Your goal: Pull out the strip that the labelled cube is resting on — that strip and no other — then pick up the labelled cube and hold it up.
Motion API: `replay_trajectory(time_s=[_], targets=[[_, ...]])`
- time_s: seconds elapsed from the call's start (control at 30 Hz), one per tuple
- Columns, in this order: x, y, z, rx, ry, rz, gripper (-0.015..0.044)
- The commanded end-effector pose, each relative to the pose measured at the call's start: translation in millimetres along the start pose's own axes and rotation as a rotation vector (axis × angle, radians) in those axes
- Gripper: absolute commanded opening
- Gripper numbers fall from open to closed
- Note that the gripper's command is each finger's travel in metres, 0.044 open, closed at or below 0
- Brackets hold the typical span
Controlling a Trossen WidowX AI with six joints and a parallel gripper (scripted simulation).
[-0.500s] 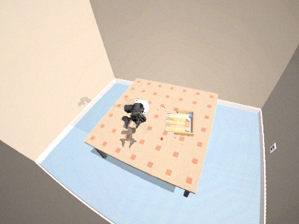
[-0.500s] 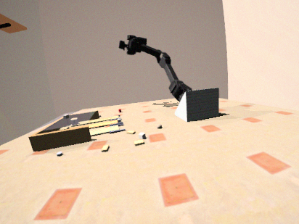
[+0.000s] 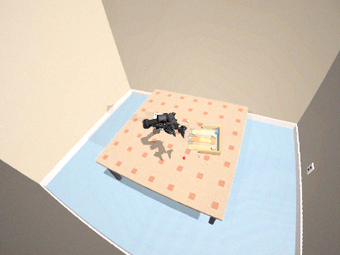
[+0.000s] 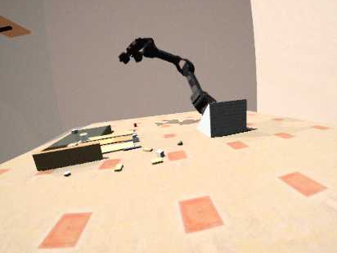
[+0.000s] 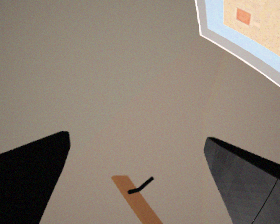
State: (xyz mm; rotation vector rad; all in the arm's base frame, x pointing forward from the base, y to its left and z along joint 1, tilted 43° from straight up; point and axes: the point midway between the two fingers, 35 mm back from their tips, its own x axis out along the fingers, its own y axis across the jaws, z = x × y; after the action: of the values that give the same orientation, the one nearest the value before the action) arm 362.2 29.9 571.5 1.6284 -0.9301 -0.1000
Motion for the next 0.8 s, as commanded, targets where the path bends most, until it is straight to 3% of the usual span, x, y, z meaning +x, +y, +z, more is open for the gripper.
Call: replay_trajectory(time_s=[0.0,0.37,0.77], targets=[[-22,-49,-15,-0.307,0.083,-0.108,0.04],[-133,-212,-15,-1.378,0.514,-0.309,0.04],[-259,-329,83,-2.461,1.118,-0.197,0.04]])
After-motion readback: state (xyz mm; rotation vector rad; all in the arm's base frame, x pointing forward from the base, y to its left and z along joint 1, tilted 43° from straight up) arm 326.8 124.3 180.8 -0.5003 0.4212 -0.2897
